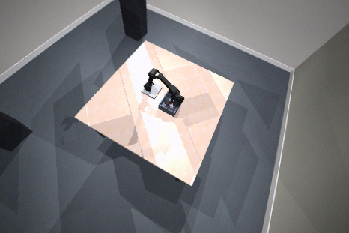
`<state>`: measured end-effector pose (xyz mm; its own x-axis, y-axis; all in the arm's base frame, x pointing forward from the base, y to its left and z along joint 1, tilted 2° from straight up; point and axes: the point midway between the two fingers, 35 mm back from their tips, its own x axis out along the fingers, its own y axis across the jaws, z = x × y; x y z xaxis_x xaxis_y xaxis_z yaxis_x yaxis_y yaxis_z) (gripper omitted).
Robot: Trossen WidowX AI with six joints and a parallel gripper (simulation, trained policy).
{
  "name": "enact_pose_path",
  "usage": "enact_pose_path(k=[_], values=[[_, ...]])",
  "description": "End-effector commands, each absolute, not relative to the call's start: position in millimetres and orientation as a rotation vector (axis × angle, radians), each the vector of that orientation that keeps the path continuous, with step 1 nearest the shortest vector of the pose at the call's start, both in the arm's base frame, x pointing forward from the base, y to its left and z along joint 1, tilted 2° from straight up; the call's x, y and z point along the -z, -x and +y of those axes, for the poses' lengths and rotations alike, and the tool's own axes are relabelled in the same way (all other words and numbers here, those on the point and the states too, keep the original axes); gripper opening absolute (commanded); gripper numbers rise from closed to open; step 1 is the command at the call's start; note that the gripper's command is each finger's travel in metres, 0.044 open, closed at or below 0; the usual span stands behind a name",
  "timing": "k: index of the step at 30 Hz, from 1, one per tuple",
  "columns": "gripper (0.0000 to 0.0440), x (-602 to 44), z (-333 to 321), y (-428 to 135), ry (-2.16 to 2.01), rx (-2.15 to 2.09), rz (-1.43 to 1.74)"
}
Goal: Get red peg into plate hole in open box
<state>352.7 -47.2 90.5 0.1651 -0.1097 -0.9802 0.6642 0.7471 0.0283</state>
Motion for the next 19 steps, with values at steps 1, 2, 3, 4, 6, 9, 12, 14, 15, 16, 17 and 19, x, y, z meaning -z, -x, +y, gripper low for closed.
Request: enact_pose_path(k=[1,2,3,4,6,9,12,14,15,16,17,19], values=[[0.0440,-103.2,-43.5,-367.2,-0.537,0.545,1.293],[0.0440,-105.8,-42.1,-369.8,-0.543,0.535,1.296],[0.0440,-108.6,-40.9,-372.2,-0.545,0.525,1.298],[0.0440,-111.6,-39.9,-374.7,-0.547,0.516,1.299],[0.0440,-118.2,-36.7,-379.9,-0.554,0.499,1.298],[0.0440,-127.9,-31.8,-387.9,-0.565,0.473,1.291],[0.0440,-137.8,-26.7,-396.0,-0.574,0.448,1.278],[0.0440,-143.1,-26.0,-400.5,-0.575,0.440,1.272],[0.0440,-145.4,-24.6,-402.7,-0.579,0.436,1.270],[0.0440,-148.9,-22.7,-405.6,-0.584,0.428,1.263],[0.0440,-151.7,-21.0,-408.0,-0.587,0.421,1.259],[0.0440,-152.4,-20.6,-408.6,-0.588,0.419,1.257]])
